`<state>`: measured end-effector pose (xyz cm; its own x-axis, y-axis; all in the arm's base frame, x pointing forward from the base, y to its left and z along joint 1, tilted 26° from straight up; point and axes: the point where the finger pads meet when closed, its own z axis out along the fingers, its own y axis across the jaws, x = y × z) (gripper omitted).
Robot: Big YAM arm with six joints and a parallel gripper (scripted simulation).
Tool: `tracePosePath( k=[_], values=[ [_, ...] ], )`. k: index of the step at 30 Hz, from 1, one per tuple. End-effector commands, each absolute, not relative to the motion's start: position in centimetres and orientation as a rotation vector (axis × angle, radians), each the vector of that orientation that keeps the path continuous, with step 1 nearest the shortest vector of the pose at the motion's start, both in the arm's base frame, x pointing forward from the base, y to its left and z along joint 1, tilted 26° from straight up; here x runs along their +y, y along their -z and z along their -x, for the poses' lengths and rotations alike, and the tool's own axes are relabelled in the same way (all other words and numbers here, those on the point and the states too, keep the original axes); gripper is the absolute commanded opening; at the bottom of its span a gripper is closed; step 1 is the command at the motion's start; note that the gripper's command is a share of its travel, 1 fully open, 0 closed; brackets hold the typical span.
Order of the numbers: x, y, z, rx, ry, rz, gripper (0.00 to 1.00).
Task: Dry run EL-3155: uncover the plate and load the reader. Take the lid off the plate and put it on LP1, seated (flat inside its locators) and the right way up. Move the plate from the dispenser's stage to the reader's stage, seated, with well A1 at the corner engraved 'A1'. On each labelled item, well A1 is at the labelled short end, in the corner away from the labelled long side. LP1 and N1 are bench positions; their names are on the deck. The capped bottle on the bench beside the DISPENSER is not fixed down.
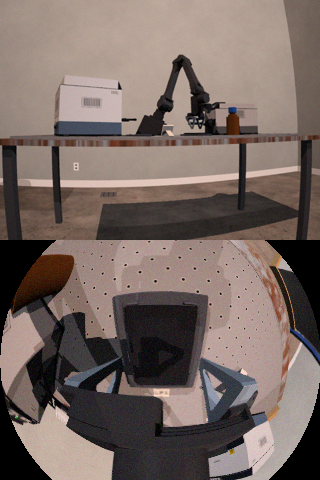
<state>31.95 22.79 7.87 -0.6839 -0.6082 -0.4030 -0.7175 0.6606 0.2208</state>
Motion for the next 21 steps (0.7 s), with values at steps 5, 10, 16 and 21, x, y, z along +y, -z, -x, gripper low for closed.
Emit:
tracePosePath(
  k=[5, 10, 16, 21],
  values=[
    [22.1, -10.4, -33.3, 2.556, -0.524, 1.032, 1.00],
    [21.5, -12.8, -33.3, 2.529, -0.522, 1.039, 1.00],
    [21.4, -13.0, -33.0, 2.540, -0.519, 1.057, 1.00],
    [20.4, -13.8, -32.3, 2.555, -0.520, 1.058, 1.00]
  ],
)
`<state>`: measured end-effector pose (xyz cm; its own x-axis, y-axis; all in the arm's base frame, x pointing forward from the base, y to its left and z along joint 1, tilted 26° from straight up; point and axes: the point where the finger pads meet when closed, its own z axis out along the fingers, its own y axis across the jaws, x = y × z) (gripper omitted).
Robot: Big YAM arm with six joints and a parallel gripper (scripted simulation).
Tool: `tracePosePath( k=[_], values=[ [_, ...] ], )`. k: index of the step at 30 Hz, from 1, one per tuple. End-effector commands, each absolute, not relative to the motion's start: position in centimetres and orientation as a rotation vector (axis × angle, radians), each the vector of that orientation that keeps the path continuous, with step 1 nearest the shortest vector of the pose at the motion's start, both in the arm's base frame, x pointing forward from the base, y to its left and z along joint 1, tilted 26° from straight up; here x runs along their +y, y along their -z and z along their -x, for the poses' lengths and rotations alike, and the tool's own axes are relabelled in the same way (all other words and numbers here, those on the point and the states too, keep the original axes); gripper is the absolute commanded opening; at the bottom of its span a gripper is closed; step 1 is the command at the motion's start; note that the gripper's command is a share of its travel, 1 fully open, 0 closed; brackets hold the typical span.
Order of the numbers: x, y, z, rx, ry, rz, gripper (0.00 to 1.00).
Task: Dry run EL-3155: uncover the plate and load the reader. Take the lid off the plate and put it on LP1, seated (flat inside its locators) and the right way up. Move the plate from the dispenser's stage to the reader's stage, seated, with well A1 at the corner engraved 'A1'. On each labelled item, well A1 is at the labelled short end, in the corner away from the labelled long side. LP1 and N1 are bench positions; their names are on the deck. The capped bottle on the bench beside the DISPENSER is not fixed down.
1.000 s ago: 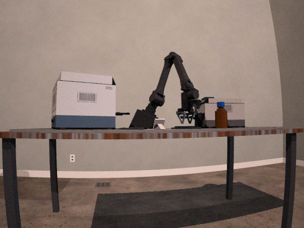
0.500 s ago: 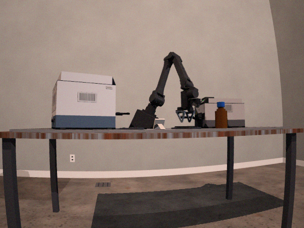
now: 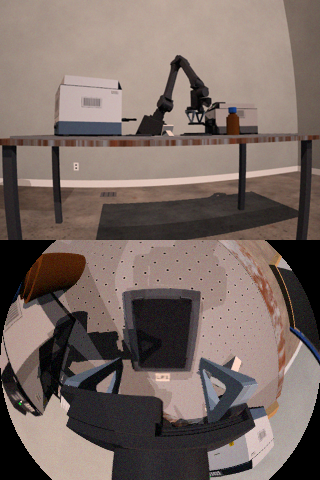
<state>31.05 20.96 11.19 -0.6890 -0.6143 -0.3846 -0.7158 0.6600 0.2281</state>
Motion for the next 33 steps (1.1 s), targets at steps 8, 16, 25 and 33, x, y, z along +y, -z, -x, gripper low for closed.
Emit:
tracePosePath(
  k=[8, 16, 25, 33],
  values=[
    [19.6, -17.1, -32.5, 2.523, -0.516, 1.055, 1.00],
    [19.9, -15.5, -31.7, 2.566, -0.528, 1.060, 1.00],
    [20.3, -13.9, -31.0, 2.593, -0.538, 1.055, 1.00],
    [19.5, -14.7, -31.5, 2.575, -0.528, 1.021, 1.00]
  ],
)
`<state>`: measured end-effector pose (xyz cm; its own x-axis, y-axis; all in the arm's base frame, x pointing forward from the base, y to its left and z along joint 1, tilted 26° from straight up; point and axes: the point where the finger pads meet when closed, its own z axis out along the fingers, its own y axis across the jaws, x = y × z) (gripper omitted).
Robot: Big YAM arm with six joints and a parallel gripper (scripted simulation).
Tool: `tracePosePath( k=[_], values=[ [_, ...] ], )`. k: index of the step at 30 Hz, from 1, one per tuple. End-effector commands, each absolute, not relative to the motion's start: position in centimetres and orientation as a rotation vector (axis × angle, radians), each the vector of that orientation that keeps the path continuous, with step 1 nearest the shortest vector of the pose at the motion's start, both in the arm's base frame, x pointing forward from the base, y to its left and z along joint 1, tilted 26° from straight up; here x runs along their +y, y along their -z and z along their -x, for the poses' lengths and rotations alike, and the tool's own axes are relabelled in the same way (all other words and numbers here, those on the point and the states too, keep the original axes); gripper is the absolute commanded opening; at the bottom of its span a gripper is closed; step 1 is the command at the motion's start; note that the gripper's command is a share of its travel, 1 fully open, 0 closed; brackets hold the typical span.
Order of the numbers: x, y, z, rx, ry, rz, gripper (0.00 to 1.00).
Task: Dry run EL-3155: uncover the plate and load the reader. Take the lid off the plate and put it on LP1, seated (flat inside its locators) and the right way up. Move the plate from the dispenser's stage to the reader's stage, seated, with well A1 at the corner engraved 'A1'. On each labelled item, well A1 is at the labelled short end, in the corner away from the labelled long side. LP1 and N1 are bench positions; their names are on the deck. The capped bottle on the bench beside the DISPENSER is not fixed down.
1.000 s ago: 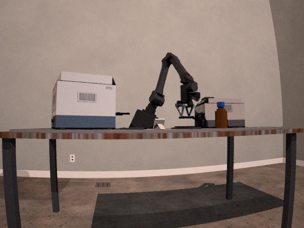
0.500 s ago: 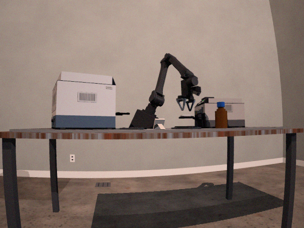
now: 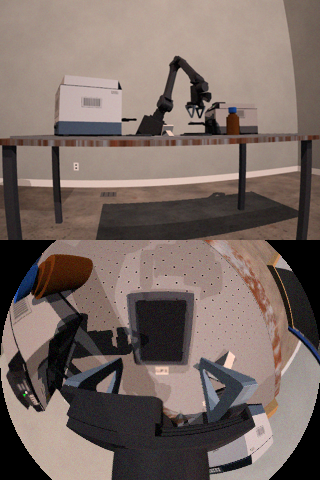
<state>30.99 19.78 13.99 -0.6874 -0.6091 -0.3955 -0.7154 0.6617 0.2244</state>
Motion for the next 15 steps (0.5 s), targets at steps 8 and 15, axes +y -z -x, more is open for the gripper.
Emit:
tracePosePath(
  k=[8, 15],
  values=[
    [21.9, -15.6, -27.2, 2.699, -0.488, 0.862, 1.00],
    [22.8, -15.3, -25.6, 2.753, -0.470, 0.754, 1.00]
  ],
)
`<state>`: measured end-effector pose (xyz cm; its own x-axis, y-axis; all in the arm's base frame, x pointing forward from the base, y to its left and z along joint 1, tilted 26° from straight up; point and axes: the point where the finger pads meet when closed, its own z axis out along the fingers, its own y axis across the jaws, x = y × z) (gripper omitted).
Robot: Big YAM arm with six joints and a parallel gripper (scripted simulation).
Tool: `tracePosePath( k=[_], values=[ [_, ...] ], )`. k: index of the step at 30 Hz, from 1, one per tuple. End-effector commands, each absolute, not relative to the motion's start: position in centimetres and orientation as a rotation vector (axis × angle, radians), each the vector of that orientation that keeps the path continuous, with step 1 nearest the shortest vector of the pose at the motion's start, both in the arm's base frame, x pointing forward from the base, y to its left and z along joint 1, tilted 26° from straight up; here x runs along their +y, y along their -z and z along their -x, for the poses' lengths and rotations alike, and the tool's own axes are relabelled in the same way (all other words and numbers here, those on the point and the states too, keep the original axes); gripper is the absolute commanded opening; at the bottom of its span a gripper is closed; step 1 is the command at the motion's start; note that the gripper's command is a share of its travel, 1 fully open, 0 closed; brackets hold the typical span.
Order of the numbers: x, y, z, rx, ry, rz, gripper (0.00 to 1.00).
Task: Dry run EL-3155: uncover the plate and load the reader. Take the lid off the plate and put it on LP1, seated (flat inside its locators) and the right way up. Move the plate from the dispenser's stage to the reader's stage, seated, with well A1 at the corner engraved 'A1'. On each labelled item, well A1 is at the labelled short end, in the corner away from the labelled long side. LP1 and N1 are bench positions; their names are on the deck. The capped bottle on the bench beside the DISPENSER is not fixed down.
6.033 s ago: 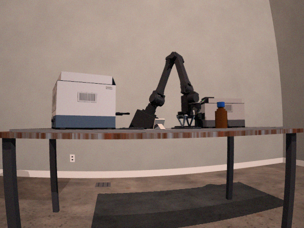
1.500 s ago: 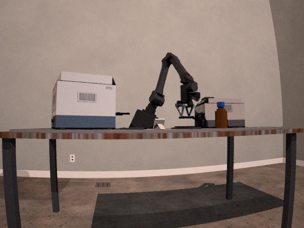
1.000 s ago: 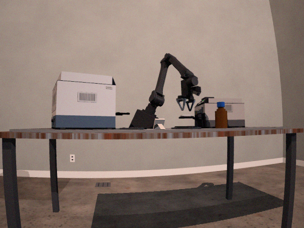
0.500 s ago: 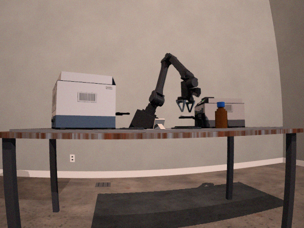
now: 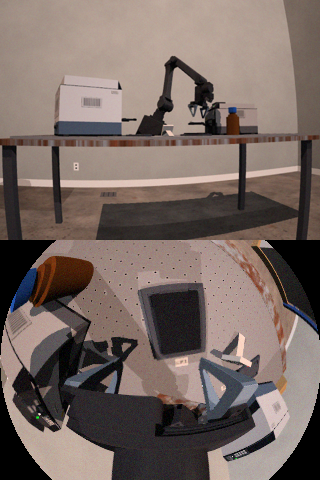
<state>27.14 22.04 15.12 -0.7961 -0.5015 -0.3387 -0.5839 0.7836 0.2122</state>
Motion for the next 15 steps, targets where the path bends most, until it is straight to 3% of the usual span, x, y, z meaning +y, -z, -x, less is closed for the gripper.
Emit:
tracePosePath(
  k=[1, 15],
  values=[
    [23.0, -15.4, -24.9, 2.753, -0.475, 0.772, 1.00],
    [24.1, -16.1, -20.7, 2.824, -0.427, 0.380, 1.00]
  ],
)
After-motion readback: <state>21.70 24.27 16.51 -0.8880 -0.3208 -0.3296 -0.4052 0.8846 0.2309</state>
